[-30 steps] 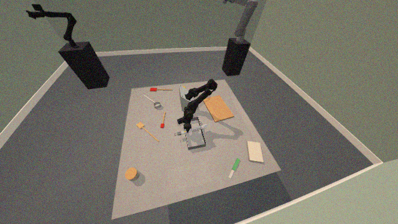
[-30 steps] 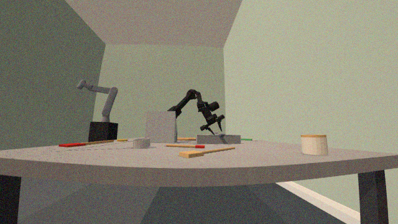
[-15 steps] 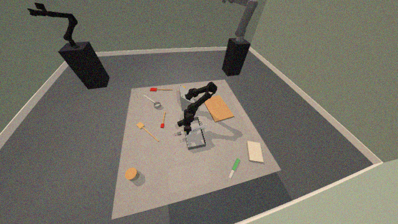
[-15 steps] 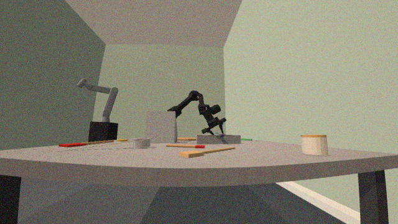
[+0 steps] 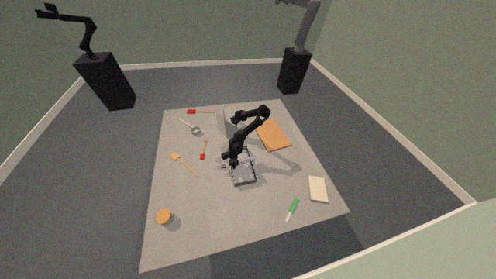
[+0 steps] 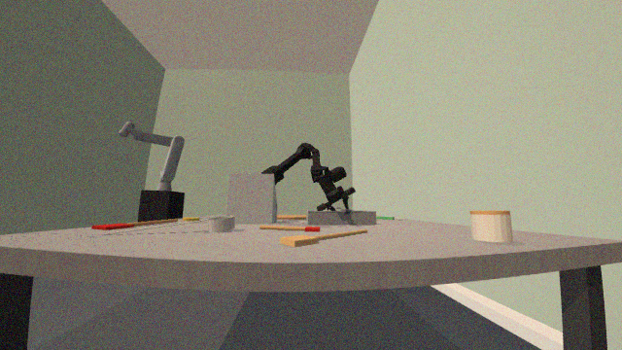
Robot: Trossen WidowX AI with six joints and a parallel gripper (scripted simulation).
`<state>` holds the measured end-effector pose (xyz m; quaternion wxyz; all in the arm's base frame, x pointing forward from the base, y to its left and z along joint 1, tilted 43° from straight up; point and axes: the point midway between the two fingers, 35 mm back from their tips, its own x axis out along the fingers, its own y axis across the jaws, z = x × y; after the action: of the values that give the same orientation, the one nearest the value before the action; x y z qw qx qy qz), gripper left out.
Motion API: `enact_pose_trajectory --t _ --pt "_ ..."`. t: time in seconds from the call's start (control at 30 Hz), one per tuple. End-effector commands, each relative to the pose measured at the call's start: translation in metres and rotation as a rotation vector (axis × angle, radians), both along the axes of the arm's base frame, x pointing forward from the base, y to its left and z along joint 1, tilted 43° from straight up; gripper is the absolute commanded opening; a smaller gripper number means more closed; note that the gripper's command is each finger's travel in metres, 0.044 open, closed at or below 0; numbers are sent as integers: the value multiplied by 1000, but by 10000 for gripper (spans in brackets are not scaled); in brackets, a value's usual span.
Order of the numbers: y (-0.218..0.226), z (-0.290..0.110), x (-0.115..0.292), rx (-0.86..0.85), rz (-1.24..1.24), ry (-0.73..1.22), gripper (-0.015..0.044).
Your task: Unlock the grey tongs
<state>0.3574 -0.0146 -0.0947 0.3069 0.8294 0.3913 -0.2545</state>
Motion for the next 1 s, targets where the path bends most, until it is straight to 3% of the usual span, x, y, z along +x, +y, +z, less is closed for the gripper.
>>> enact_pose_trajectory --t 0.0,0.47,0.73,0.97 --pt "0 0 -1 0 1 2 142" --pt "0 0 -1 0 1 2 48" --pt "-10 9 0 -2 1 3 -150" --pt "-53 56 -6 -5 -3 3 -150"
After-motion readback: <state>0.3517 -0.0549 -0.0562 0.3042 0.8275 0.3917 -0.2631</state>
